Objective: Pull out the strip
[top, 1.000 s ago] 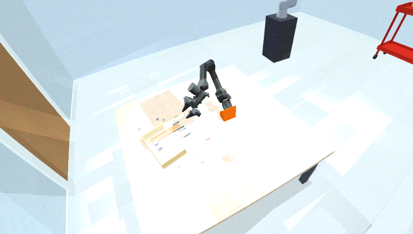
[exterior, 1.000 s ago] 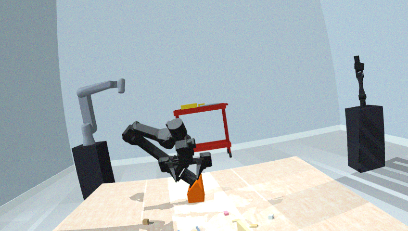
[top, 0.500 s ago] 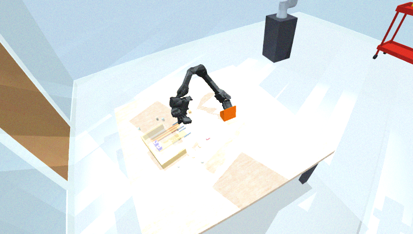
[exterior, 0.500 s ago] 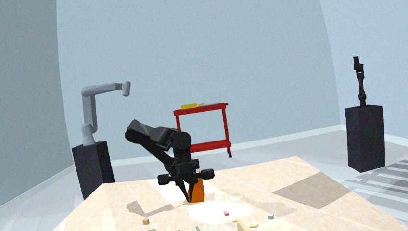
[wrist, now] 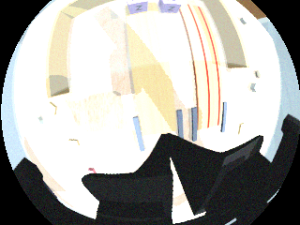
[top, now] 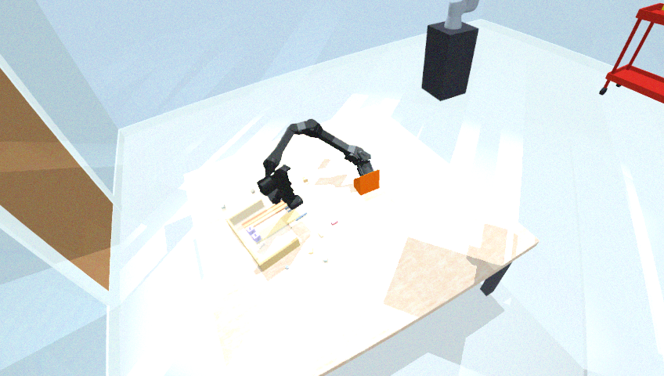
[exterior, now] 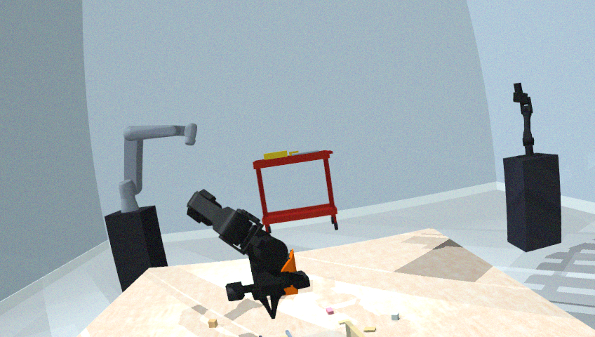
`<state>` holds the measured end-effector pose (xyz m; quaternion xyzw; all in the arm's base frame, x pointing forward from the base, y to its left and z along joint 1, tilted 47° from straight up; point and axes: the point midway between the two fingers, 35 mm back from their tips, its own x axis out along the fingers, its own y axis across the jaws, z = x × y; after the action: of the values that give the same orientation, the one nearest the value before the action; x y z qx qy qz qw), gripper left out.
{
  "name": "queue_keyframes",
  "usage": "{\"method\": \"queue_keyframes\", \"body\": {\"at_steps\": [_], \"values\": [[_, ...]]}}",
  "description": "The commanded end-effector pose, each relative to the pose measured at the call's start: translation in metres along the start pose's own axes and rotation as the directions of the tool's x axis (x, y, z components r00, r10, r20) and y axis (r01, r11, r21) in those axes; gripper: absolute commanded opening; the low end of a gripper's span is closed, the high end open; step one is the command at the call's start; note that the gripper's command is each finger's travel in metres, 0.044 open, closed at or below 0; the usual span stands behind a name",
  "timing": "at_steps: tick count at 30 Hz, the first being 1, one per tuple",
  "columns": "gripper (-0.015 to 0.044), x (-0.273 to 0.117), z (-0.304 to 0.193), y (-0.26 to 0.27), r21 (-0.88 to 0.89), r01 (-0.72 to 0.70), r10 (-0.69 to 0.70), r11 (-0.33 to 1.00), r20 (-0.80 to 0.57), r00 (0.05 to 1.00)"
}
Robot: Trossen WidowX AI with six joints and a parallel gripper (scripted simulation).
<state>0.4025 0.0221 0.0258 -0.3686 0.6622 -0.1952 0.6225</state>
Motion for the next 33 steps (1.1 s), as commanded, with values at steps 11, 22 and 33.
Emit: {"method": "queue_keyframes", "body": {"at_steps": [11,22,33], "values": [[0.0000,0.016,0.002,0.003,-0.002,-0.004,0.004,1.000,-0.009,1.000],[0.0000,0.035,0.001,0.002,-0.002,-0.004,0.004,1.000,-0.009,1.000],[0.0000,0.053,-0.001,0.001,-0.002,-0.003,0.003,1.000,-0.009,1.000]]}}
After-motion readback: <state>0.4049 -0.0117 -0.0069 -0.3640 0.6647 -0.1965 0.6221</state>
